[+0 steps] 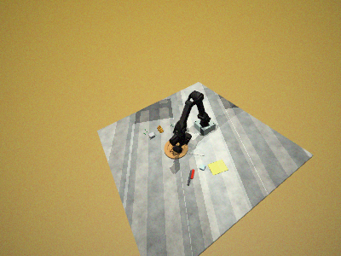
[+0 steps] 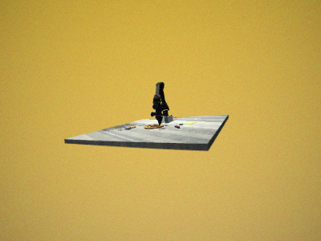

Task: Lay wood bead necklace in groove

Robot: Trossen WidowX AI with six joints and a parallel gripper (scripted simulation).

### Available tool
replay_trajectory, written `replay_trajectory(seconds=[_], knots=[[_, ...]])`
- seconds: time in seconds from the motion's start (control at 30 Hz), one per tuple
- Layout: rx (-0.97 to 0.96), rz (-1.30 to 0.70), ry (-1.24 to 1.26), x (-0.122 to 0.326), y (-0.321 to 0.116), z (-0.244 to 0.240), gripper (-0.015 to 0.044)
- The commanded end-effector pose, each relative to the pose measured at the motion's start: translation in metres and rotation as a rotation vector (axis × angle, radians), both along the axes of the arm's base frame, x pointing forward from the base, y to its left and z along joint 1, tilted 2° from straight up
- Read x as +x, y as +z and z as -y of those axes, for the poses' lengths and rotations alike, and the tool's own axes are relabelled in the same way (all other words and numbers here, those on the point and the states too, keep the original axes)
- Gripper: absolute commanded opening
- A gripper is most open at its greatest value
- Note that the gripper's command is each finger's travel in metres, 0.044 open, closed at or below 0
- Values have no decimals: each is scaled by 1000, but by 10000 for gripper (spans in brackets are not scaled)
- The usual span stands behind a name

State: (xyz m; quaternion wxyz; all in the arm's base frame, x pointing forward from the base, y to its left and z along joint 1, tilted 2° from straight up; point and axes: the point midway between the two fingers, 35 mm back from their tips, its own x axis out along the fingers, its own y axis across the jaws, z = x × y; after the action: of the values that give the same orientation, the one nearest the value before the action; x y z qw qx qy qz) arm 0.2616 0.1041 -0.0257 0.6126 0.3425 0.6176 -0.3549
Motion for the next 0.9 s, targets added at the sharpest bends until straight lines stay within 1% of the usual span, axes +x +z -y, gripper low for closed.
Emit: replay_trajectory(seconds=[0.0, 0.7, 0.77, 0.87], knots=[[-2, 3, -5, 1, 2, 0, 440], [-2, 3, -5, 1, 2, 0, 440], [-2, 3, 32, 3, 6, 1, 387], [0, 1, 198, 8, 25, 5, 309]])
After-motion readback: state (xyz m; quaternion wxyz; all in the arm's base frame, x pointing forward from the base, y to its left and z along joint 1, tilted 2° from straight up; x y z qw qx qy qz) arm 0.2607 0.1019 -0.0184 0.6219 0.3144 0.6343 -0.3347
